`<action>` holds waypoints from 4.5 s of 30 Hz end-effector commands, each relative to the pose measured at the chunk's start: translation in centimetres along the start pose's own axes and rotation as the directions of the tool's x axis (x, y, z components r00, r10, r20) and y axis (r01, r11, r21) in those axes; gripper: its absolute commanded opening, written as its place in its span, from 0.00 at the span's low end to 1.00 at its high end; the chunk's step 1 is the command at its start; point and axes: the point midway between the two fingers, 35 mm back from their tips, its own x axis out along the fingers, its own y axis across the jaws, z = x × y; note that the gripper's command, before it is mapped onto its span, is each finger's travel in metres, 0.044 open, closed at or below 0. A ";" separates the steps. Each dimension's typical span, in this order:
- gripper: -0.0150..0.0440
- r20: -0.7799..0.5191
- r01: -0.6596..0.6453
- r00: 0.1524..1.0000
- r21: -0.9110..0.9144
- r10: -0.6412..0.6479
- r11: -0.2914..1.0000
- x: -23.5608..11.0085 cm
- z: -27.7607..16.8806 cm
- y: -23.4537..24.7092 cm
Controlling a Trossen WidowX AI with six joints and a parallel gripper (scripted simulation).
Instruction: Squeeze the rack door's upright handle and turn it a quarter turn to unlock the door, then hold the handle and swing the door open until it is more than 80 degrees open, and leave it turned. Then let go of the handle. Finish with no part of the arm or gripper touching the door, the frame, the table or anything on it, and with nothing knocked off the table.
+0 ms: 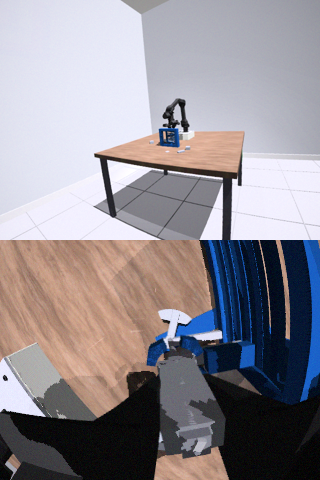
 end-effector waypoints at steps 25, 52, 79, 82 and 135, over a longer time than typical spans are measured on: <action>0.27 0.009 -0.002 1.000 0.422 -0.002 0.907 0.1 2.5 5.0; 0.27 0.013 -0.009 1.000 0.714 0.001 0.700 0.0 6.2 8.4; 0.27 0.017 -0.016 1.000 0.921 0.002 0.389 -0.1 11.2 10.4; 0.27 0.017 -0.017 1.000 0.938 0.003 0.346 -0.1 11.8 10.5; 0.73 0.019 -0.019 1.000 0.967 0.003 0.255 -3.0 13.3 10.6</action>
